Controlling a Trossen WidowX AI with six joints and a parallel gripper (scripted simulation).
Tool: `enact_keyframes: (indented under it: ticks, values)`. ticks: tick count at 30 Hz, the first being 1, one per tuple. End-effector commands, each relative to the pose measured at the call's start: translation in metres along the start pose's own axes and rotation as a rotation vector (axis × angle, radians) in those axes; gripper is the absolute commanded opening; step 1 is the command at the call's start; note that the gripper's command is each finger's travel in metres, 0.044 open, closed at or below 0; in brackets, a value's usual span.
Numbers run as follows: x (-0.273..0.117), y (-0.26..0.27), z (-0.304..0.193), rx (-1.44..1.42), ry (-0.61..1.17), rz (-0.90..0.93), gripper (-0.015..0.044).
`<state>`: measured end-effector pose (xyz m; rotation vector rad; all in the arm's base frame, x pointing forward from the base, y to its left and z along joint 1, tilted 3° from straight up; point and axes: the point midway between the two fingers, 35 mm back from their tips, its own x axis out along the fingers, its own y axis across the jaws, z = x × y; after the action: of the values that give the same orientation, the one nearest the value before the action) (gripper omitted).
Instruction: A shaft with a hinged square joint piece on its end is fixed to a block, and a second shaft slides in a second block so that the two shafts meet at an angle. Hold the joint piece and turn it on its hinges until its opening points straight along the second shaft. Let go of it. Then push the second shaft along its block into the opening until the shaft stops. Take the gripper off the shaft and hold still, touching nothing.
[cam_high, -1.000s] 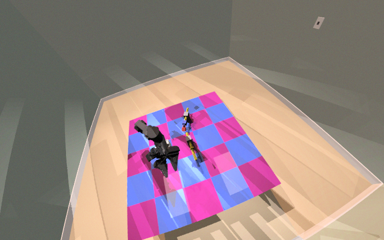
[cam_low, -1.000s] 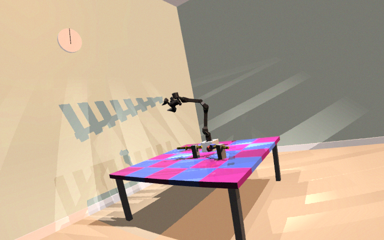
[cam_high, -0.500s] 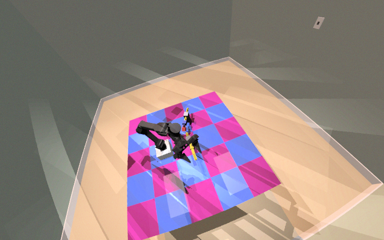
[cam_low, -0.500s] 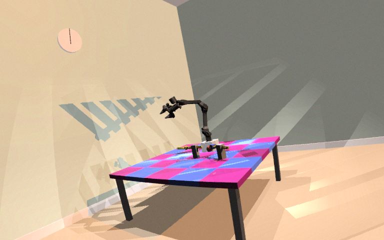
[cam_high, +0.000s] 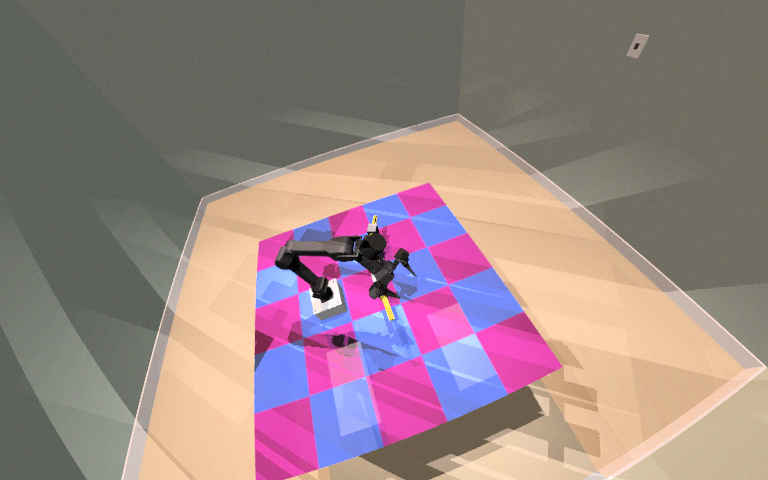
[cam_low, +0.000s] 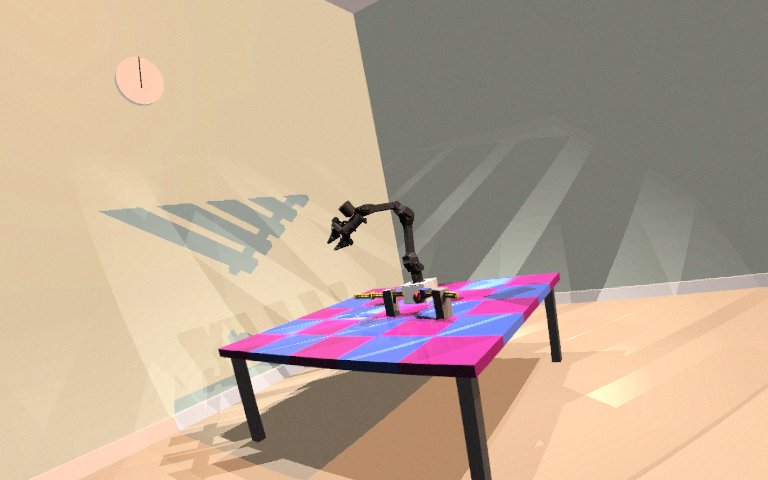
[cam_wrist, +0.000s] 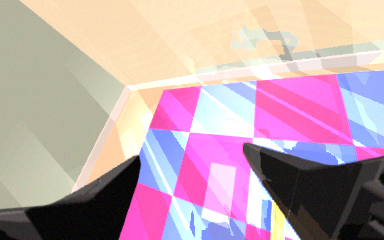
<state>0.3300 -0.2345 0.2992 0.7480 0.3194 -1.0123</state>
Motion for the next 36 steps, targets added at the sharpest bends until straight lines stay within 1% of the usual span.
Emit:
enact_keyframes:
  ticks: [1, 9, 18, 27, 36]
  values:
    - [0.004, 0.015, -0.044, -0.100, 0.114, 0.023, 0.0440]
    - [-0.003, 0.035, -0.122, -0.289, 0.308, 0.066, 0.0440]
    - [-0.026, 0.042, -0.208, -0.514, 0.513, 0.106, 0.0440]
    - [-0.059, 0.031, -0.285, -0.749, 0.701, 0.134, 0.0440]
    - [-0.098, 0.006, -0.349, -0.992, 0.873, 0.146, 0.0440]
